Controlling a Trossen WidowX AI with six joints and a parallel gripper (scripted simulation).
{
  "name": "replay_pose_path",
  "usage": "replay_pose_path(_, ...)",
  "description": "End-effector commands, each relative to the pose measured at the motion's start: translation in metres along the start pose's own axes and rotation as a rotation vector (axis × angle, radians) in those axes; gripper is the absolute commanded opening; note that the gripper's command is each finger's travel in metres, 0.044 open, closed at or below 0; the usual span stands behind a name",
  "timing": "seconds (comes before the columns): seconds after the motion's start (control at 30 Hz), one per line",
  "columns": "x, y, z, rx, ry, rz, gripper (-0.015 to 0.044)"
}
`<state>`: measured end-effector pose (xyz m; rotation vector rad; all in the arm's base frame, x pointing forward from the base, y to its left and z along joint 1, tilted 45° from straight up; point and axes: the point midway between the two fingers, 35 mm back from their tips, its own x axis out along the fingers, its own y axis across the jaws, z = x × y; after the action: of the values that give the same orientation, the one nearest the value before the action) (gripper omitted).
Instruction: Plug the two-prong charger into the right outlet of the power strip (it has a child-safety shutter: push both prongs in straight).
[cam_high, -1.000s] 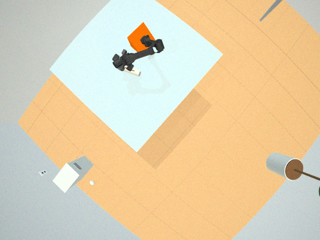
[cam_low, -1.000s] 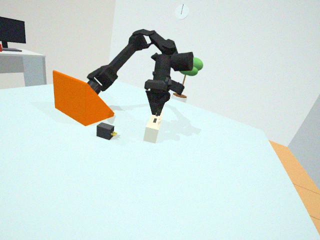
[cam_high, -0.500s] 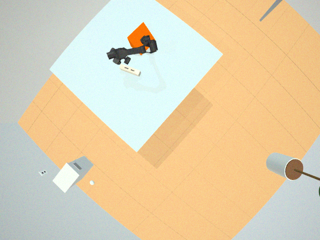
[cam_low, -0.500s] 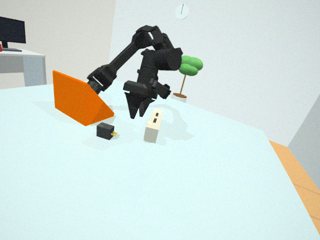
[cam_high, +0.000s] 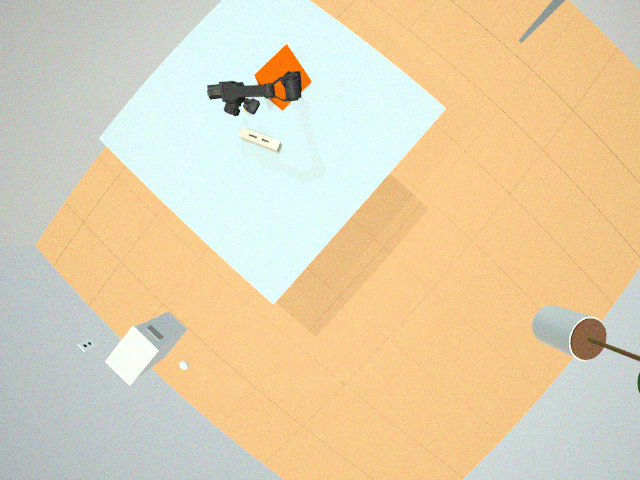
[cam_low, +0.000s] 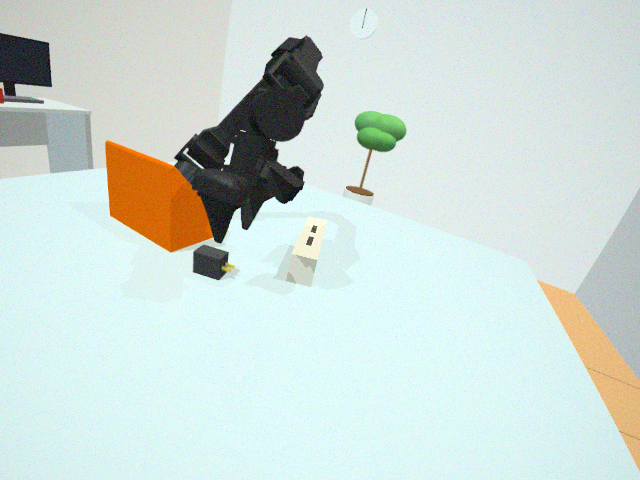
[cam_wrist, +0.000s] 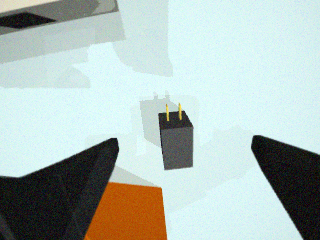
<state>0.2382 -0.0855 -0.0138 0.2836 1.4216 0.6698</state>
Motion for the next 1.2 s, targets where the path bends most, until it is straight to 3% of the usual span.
replay_pose_path(0.0,0.006,-0.004,-0.017,-0.011,0.008,0.064,0.044)
replay_pose_path(0.2,0.011,-0.007,-0.036,-0.026,0.005,0.136,0.044)
replay_pose_path(1.17,0.046,-0.003,-0.032,-0.027,0.003,0.138,0.044)
